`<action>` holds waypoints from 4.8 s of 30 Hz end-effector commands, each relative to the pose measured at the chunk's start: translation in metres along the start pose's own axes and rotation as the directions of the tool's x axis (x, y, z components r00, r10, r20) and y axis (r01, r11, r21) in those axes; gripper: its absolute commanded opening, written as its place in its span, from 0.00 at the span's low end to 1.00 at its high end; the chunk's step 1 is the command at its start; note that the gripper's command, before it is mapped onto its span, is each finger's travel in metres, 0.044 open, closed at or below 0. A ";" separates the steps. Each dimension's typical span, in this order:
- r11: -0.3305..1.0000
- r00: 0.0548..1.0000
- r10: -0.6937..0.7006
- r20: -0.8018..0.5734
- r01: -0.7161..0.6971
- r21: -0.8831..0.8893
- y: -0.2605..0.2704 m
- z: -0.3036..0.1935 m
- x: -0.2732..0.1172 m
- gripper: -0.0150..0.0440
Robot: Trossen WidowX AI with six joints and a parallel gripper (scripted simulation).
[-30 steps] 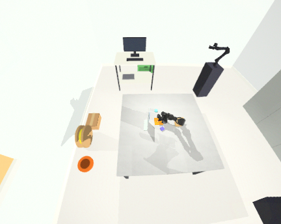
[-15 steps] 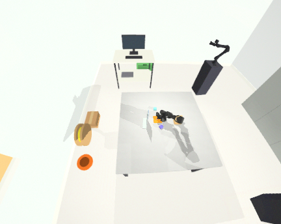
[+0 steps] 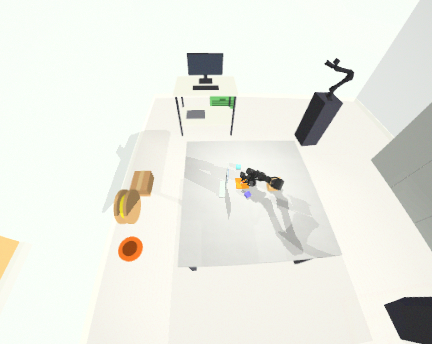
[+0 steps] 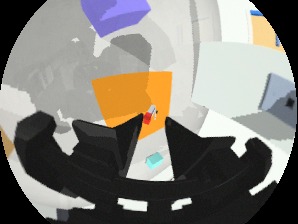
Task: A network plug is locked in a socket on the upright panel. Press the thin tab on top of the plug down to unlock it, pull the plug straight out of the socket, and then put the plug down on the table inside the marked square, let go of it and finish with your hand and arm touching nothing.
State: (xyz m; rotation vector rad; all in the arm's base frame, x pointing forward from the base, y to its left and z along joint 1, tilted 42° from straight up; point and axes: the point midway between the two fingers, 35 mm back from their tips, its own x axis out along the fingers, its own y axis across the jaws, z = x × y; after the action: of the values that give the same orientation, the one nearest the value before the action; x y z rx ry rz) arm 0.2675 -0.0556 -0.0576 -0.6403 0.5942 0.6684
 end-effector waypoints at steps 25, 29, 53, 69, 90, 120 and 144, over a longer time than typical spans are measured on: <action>1.000 1.000 0.002 -0.002 -0.002 -0.004 -0.005 -0.002 -0.026 0.52; 1.000 1.000 0.003 -0.003 -0.003 -0.004 -0.008 -0.003 -0.029 0.52; 1.000 1.000 0.005 -0.007 -0.005 -0.005 -0.026 -0.006 -0.052 0.52; 1.000 1.000 0.005 -0.007 -0.005 -0.004 -0.036 -0.005 -0.071 0.52; 1.000 1.000 0.006 -0.008 -0.006 0.005 -0.048 -0.005 -0.093 0.52; 1.000 1.000 0.004 -0.007 -0.004 -0.002 -0.101 -0.003 -0.171 0.52; 1.000 1.000 0.003 -0.005 -0.003 -0.002 -0.104 -0.002 -0.178 1.00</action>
State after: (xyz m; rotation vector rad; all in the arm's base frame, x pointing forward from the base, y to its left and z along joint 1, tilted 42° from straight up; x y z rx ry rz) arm 0.2274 -0.1871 0.0962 -0.6427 0.6034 0.6670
